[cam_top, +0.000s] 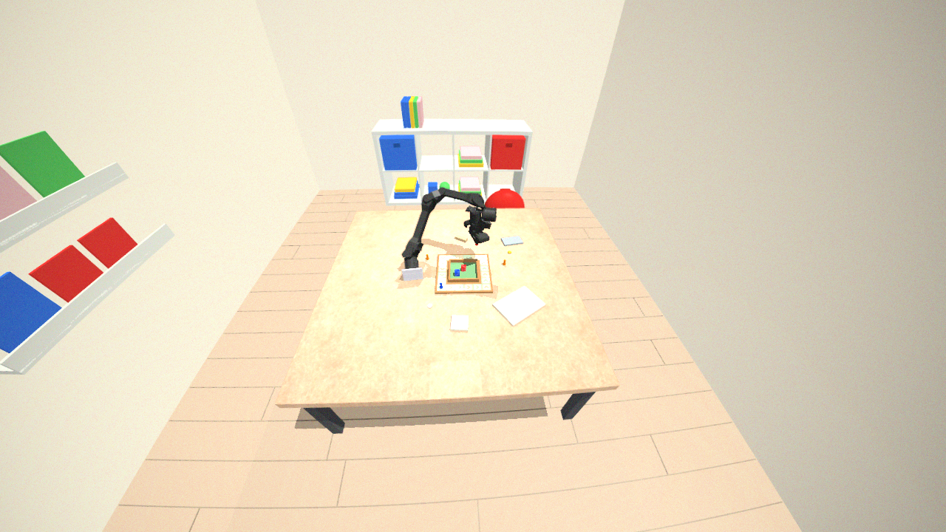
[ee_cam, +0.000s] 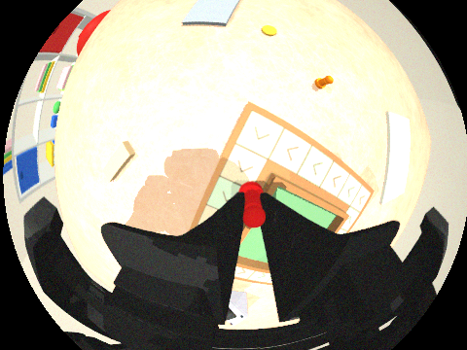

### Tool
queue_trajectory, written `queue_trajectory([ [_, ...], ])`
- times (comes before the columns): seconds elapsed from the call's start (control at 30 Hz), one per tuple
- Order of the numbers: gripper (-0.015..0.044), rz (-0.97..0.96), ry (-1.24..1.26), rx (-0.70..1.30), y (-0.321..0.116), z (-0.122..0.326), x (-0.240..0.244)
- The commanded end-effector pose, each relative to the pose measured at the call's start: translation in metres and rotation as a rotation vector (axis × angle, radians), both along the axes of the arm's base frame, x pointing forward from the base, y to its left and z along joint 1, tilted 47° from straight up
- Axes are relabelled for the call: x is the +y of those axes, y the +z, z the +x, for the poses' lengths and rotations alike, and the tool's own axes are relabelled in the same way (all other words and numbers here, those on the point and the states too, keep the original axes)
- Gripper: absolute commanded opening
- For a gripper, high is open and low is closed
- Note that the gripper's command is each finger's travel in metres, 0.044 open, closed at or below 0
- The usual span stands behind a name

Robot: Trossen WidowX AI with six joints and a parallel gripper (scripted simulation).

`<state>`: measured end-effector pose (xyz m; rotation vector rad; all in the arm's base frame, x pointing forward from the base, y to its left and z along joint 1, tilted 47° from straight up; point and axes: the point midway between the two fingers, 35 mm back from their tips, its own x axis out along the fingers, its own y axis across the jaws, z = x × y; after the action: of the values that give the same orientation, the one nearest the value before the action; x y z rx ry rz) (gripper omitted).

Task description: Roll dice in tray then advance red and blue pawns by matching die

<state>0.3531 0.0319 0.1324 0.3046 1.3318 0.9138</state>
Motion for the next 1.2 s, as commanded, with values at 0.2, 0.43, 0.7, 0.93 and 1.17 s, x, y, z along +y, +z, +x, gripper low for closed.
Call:
queue_trajectory([
  [0.2, 0.0000, -0.010, -0.023, -0.007, 0.026, -0.003, -0.026],
  [0.43, 0.0000, -0.007, -0.009, -0.001, 0.022, -0.021, -0.019],
  [0.7, 0.0000, -0.004, 0.008, 0.005, 0.015, -0.045, -0.011],
  [0.93, 0.0000, -0.001, 0.023, 0.011, 0.008, -0.067, -0.004],
  [1.17, 0.0000, 0.002, 0.039, 0.017, 0.000, -0.090, 0.003],
])
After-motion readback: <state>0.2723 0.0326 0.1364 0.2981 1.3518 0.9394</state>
